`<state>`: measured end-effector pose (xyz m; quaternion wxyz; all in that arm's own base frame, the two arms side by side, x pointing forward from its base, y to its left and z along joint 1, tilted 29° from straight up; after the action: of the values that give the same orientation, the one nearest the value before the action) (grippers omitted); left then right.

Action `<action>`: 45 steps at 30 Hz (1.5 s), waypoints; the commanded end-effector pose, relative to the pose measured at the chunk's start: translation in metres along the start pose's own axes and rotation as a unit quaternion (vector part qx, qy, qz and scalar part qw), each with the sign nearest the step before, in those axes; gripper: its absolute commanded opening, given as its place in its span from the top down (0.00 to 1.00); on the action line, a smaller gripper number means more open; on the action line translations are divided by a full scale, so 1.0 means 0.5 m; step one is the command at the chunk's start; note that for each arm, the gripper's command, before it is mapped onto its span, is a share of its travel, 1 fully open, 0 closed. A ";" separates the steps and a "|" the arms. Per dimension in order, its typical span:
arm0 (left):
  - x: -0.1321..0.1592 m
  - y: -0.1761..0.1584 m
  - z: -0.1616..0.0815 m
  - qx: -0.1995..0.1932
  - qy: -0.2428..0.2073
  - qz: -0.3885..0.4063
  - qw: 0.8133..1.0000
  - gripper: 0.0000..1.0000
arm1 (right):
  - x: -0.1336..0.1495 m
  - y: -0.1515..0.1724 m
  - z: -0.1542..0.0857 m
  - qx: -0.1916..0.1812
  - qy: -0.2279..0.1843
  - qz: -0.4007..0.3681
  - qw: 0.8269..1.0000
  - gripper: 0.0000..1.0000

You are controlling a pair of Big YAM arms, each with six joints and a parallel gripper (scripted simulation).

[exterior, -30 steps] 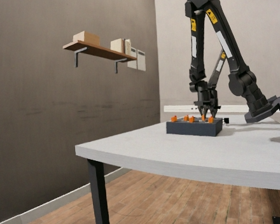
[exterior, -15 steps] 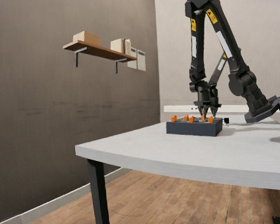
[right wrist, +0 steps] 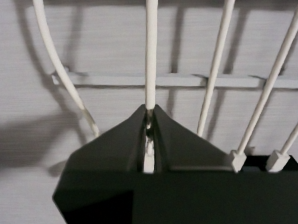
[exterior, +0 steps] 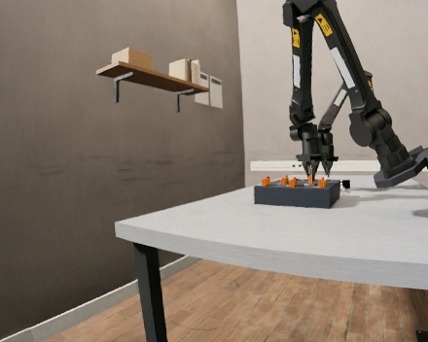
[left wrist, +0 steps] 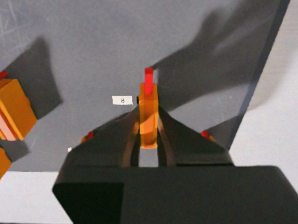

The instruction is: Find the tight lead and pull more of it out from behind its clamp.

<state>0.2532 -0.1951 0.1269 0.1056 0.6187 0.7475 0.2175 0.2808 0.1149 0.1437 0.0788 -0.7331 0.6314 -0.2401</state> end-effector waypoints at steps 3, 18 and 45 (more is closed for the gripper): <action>-0.002 0.013 -0.066 -0.009 -0.010 0.002 1.000 0.95 | 0.032 0.016 -0.001 -0.011 0.016 0.004 1.000 1.00; -0.002 0.013 -0.066 -0.009 -0.010 0.002 1.000 0.95 | 0.031 0.012 -0.014 -0.005 -0.001 0.001 1.000 1.00; -0.007 0.000 -0.020 -0.007 -0.013 -0.004 1.000 0.60 | 0.002 -0.121 0.009 0.042 -0.014 0.016 0.999 1.00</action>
<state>0.2531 -0.1953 0.1263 0.1059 0.6186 0.7473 0.2183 0.3090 0.1188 0.1598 0.1138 -0.7271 0.6304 -0.2468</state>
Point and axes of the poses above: on each arm, the point where the finger pads meet when closed, its own z axis out along the fingers, its own y axis across the jaws, x = y × z, the point moved 9 cm from there along -z, back along the fingers, and after that the axes turned 12 degrees about -z, right-handed, at the moved point
